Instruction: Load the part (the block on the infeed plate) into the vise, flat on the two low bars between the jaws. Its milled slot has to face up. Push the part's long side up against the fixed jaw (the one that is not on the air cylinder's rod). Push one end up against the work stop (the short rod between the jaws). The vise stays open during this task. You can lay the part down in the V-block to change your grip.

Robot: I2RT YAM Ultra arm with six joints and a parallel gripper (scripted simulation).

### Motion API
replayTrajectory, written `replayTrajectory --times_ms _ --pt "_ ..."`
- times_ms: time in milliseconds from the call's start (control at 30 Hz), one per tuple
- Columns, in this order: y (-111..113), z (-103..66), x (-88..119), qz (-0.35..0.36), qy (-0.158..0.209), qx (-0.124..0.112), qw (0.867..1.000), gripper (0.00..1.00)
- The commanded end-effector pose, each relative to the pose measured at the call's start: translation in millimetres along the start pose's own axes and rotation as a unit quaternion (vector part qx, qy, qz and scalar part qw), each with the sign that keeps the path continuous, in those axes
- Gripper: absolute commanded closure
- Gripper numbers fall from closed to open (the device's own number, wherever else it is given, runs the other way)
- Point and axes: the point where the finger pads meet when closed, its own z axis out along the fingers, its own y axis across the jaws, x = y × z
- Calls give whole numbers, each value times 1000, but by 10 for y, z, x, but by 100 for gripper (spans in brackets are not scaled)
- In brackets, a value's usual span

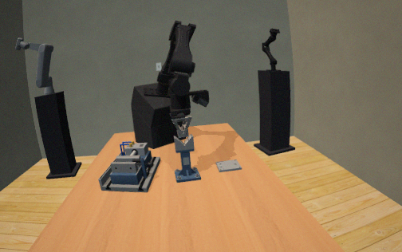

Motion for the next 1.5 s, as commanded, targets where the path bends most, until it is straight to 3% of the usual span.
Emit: replayTrajectory --times_ms 0,133,167,1467 --pt "-142 -223 -92 -6 7 27 1000 100" --pt "-143 -225 -87 -5 9 27 1000 100" --pt "-157 -246 -7 3 14 30 999 100" --pt "-151 -238 -50 -1 13 29 1000 100"
